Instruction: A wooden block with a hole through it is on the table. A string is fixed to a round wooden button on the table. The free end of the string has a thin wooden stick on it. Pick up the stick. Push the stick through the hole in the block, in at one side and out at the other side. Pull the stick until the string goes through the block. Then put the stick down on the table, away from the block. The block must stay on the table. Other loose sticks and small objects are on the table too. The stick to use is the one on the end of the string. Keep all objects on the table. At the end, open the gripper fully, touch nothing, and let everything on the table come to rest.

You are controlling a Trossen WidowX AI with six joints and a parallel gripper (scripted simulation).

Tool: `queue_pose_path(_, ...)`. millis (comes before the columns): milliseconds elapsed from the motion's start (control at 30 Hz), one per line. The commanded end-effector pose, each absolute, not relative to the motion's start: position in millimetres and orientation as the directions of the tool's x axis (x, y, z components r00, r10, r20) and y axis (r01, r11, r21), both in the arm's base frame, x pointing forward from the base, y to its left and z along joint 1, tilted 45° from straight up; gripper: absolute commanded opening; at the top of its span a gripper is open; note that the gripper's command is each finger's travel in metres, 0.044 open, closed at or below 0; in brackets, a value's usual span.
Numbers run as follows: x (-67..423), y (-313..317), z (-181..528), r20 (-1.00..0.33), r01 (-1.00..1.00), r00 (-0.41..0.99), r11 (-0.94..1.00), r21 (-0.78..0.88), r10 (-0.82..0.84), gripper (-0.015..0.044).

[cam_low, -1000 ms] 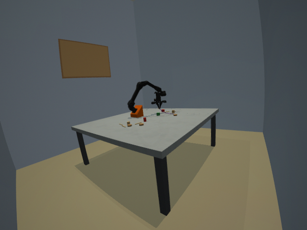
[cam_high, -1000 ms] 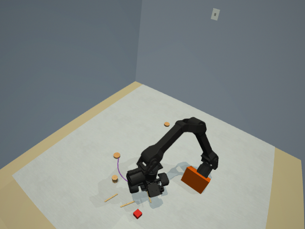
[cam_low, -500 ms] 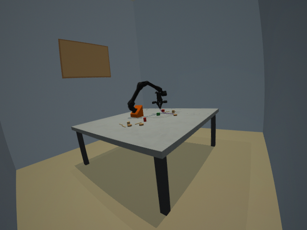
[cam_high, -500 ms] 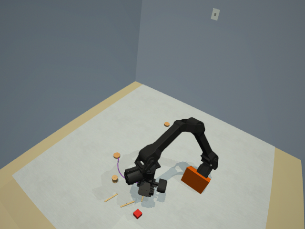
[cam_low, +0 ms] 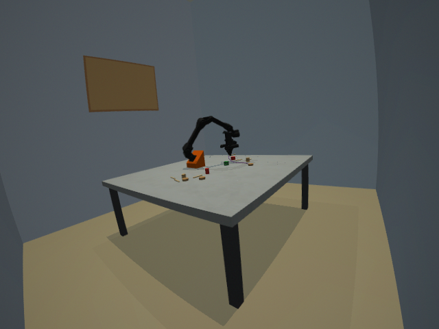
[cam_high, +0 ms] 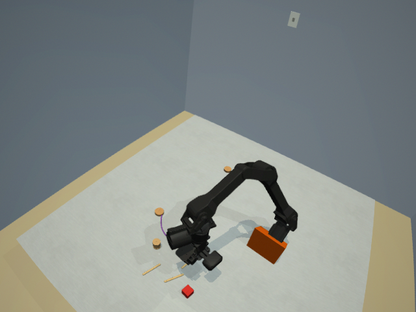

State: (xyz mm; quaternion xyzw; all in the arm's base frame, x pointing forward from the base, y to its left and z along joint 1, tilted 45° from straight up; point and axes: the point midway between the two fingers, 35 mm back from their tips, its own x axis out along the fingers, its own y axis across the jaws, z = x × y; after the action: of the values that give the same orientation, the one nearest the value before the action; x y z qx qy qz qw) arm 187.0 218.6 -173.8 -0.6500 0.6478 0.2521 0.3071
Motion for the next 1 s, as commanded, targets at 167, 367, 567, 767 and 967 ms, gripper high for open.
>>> queue_pose_path(167,195,221,-174,-0.727,-0.923,0.036,0.257,-0.288,-0.685,0.0)
queue_pose_path(367,199,221,-175,-0.728,-0.819,0.036,0.397,-0.414,-0.685,0.0)
queue_pose_path(567,203,222,-175,-0.728,-0.677,0.036,0.519,-0.522,-0.685,0.0)
queue_pose_path(767,207,223,-175,-0.728,-0.504,0.036,0.616,-0.605,-0.685,0.0)
queue_pose_path(967,211,223,-176,-0.728,-0.307,0.036,0.685,-0.66,-0.685,0.0)
